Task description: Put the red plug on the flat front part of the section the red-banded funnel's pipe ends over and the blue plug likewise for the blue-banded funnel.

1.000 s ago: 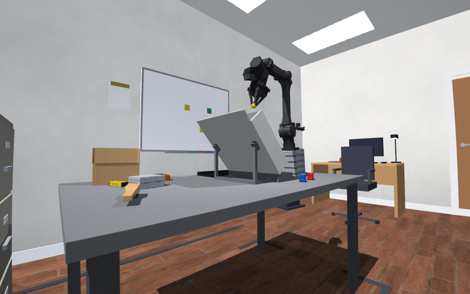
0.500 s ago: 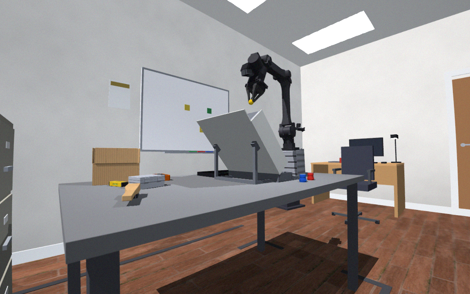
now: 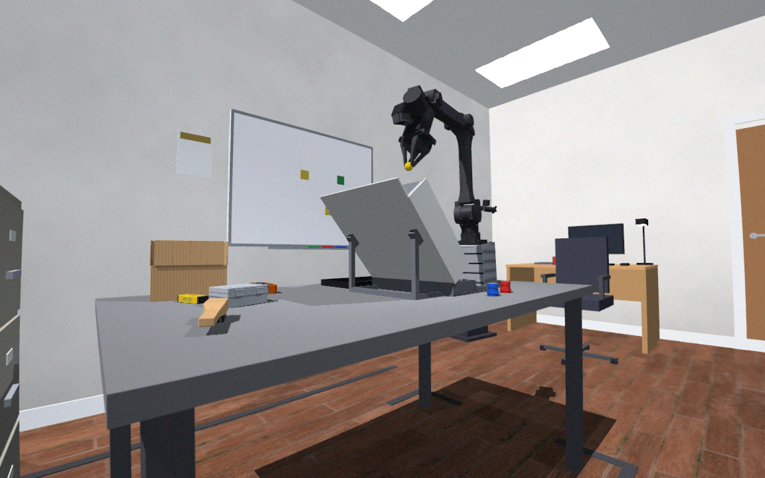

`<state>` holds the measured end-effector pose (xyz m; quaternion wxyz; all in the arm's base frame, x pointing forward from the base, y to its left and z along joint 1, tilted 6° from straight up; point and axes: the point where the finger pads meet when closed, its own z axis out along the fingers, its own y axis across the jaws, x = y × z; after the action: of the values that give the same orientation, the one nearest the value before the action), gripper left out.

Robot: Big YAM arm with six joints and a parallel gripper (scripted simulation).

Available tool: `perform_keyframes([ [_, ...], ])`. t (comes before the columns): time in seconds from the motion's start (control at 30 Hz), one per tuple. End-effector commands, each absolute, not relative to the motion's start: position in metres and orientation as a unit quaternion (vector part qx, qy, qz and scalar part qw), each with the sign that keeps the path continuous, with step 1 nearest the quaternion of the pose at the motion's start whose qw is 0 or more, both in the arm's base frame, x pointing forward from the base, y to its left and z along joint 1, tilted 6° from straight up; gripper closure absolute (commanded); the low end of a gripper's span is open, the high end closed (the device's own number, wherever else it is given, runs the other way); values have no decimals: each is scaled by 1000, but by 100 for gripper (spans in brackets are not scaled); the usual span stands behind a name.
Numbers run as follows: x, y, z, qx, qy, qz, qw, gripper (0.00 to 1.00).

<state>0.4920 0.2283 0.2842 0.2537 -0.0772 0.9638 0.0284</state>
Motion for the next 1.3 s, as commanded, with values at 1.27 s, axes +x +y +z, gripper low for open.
perform_keyframes([
  [1.27, 510, 231, 311, -76, 957, 35, 278, 100],
])
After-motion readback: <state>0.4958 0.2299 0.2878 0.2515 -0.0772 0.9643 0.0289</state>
